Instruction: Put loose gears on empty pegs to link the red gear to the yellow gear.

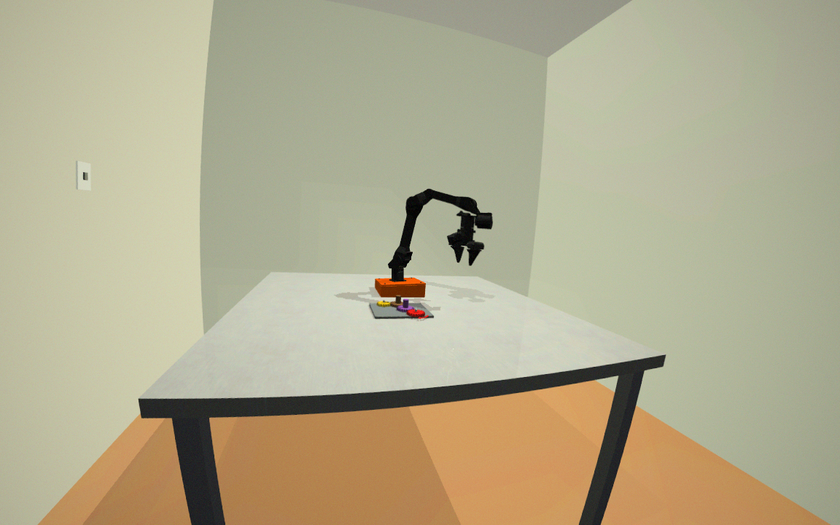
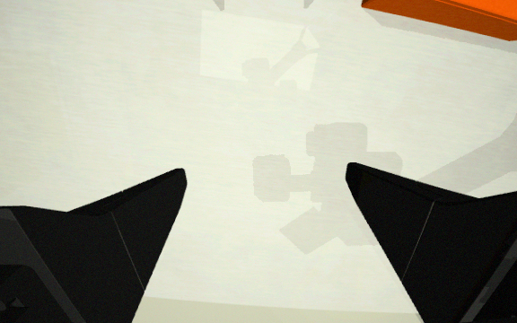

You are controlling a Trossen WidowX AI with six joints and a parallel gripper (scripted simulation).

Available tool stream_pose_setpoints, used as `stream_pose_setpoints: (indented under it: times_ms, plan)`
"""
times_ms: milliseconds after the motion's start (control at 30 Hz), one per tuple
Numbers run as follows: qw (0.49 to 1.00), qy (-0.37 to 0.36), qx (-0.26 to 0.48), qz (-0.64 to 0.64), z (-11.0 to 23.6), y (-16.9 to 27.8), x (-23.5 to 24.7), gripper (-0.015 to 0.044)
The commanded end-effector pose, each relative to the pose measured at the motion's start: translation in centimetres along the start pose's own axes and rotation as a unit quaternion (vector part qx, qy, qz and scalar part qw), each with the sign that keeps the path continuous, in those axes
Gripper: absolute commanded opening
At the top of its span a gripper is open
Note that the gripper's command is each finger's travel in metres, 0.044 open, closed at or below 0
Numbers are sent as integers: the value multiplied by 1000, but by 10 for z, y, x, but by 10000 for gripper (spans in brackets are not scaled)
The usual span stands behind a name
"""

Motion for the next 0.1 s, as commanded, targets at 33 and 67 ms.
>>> stream_pose_setpoints:
  times_ms: [33, 67]
  plan:
    - [1000, 2, 0, -2, 0, 0, 0, 440]
    - [1000, 2, 0, -2, 0, 0, 0, 440]
Point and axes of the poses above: the point midway between the two fingers, 35 mm back from their tips, its own z axis back along the fingers, its own x axis across the jaws, y = z × x, the point moved 5 cm from there along z, back along the fingers, and after that the axes turned 14 degrees about -z, right-handed, at the moved point
